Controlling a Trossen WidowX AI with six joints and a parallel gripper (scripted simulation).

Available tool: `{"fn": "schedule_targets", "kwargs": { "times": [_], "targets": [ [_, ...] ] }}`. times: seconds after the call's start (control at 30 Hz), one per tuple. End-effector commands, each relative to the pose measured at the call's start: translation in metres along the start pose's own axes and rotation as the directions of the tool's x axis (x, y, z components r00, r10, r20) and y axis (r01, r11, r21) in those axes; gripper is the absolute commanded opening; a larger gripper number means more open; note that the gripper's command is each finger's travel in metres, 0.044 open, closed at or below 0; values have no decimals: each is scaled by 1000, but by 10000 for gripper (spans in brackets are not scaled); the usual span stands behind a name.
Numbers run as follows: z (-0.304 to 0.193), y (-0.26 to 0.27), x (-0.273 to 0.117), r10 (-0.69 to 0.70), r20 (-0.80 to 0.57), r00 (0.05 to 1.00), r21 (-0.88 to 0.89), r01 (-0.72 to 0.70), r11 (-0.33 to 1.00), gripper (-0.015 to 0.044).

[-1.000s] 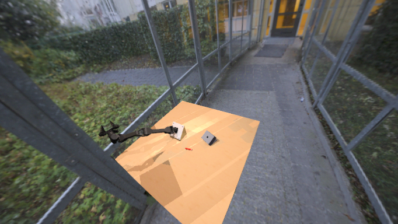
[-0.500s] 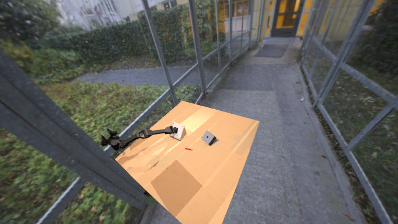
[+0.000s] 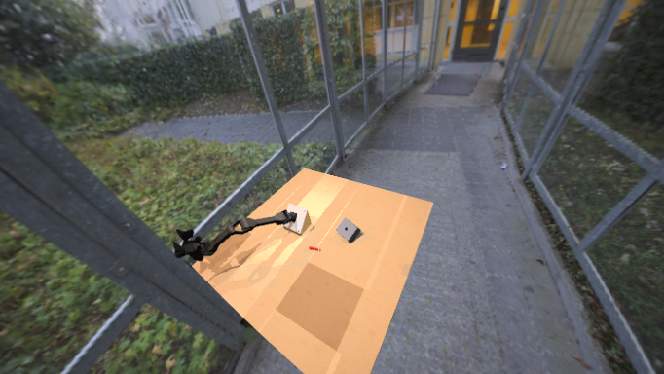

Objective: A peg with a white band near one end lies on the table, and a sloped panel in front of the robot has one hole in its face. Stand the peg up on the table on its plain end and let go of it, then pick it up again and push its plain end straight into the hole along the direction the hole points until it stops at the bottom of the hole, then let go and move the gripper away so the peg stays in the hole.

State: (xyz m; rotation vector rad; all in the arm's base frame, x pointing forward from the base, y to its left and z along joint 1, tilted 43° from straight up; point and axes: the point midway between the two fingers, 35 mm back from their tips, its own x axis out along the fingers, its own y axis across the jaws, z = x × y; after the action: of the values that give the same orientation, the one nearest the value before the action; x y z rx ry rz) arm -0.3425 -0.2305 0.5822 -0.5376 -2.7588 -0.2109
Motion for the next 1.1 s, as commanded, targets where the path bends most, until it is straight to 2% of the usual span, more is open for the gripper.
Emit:
{"fn": "schedule_targets", "kwargs": {
  "times": [0.0,0.33,0.67,1.07],
  "targets": [
    [-2,-12,-13,-54,-6,999,-57,53,997,440],
    [-7,-52,-62,-232,-7,973,-249,223,942,440],
    [-11,-85,-121,-408,-8,913,-440,363,822,440],
    [-11,-104,-168,-527,-6,850,-582,425,693,440]
  ]
}}
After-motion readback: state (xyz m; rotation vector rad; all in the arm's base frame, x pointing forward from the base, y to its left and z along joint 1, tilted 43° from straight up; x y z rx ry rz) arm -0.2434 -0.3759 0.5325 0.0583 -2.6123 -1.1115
